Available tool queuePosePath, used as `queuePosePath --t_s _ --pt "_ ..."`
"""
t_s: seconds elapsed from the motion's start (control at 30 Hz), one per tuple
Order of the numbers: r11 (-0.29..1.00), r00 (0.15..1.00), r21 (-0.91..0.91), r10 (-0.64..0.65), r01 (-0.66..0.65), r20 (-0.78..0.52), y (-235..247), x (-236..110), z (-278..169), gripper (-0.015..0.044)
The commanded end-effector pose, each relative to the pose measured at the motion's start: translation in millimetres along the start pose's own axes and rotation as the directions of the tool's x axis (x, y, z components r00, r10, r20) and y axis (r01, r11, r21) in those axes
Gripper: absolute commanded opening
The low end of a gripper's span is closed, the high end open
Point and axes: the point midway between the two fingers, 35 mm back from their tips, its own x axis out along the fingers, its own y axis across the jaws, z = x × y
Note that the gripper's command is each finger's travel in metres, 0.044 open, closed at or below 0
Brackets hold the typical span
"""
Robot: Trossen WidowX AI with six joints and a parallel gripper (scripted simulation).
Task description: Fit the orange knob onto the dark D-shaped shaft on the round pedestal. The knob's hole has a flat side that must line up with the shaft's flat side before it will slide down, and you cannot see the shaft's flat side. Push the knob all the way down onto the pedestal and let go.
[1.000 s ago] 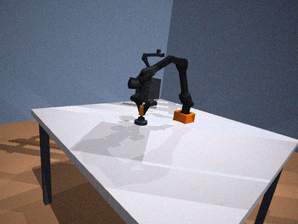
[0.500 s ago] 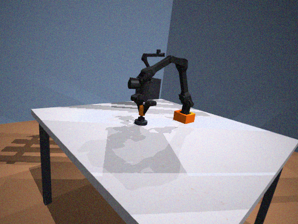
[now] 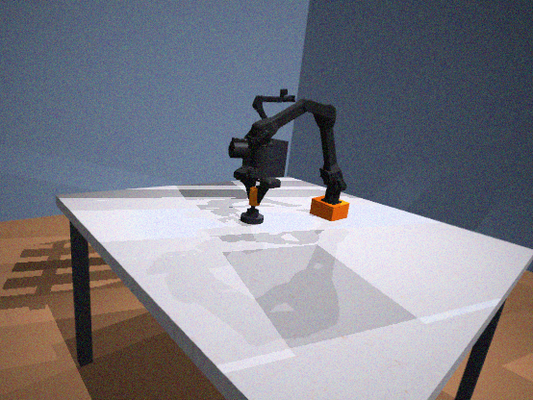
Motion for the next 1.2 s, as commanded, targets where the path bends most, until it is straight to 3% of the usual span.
queuePosePath --t_s 0.0,1.17 --pt "1.0 1.0 -0.019 -0.002 0.003 0.012 -0.7 -4.3 3.1 0.0" --pt "0.999 1.0 -0.045 -0.002 0.003 0.012 -0.7 -0.7 3.4 0.0"
